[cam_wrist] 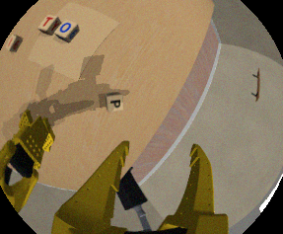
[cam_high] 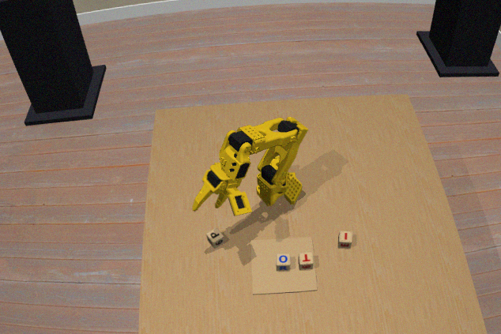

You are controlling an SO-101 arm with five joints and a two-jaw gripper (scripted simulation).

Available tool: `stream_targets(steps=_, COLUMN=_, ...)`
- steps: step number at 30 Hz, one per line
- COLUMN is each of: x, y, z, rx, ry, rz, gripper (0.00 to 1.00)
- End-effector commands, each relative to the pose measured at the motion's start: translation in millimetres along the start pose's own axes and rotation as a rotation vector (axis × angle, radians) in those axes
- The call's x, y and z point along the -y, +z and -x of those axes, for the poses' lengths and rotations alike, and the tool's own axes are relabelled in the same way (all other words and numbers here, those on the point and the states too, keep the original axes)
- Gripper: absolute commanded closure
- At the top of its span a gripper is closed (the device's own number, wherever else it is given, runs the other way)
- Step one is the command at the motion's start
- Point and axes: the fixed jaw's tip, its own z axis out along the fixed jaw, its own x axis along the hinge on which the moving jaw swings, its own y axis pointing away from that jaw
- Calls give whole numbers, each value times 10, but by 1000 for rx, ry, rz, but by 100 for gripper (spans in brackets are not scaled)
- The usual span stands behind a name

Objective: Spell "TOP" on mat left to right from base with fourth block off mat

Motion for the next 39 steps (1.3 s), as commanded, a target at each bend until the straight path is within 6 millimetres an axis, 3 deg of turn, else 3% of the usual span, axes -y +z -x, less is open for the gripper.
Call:
stream_targets(steps=1, x=108, y=-84, z=-5, rx=3, ry=13, rz=-75, gripper=65)
stream_targets(steps=14, x=-59, y=248, z=-17, rx=-14, ry=14, rz=165, gripper=65)
stream_targets(steps=22, x=-263, y=495, z=-31, rx=-29, ry=14, rz=371, gripper=65)
stream_targets(steps=39, x=-312, y=542, z=-34, rx=-32, ry=14, rz=414, gripper=65)
